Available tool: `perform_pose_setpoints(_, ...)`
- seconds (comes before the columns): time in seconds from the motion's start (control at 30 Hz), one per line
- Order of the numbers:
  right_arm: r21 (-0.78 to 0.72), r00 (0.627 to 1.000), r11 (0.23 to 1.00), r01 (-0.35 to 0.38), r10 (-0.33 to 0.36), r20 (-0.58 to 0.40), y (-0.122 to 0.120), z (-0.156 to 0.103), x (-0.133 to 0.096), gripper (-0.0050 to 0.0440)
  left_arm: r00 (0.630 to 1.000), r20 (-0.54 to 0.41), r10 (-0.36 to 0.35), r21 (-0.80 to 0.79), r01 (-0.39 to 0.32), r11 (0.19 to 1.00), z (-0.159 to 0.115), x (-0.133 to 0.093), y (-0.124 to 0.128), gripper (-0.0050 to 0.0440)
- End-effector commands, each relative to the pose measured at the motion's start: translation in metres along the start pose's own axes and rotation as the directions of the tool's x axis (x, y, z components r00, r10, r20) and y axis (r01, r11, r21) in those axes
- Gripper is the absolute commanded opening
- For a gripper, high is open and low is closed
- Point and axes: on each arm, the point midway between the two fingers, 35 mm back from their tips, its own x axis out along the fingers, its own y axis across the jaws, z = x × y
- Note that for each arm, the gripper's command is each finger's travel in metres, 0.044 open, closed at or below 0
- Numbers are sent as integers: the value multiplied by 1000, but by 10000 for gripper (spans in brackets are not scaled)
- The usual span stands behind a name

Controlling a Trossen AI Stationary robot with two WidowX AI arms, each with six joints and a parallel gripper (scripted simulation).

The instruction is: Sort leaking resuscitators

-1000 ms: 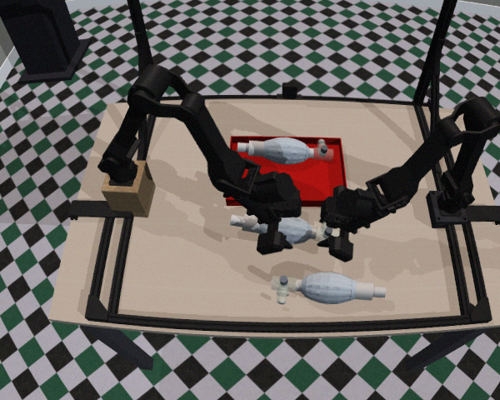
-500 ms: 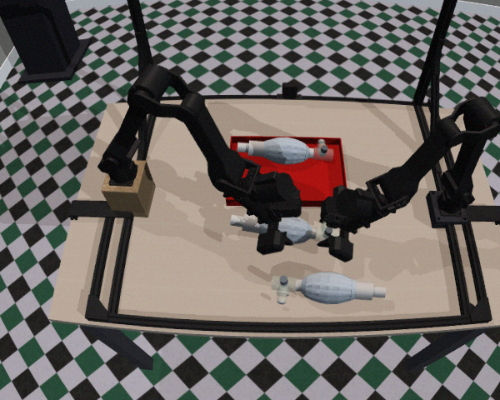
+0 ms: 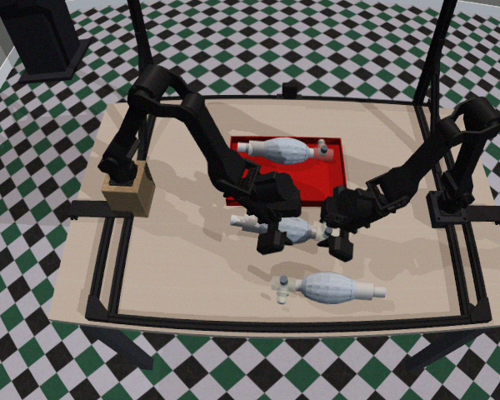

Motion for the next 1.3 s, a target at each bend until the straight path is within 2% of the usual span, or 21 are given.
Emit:
perform_pose_setpoints(0.0,-1,1000,1000,2,-2,2,0,1,0,0,1000,0,-2,1,2,1000,0,0,0,0)
perform_pose_setpoints(0.27,-1,1000,1000,2,-2,2,0,1,0,0,1000,0,-2,1,2,1000,0,0,0,0)
perform_pose_setpoints(0.3,-2,1000,1000,0,0,1,0,0,0,440,1000,0,-1,0,1,1000,0,0,0,0)
perform_pose_setpoints(1.27,-2,1000,1000,1,-1,0,0,0,0,440,1000,0,-1,0,1,1000,0,0,0,0)
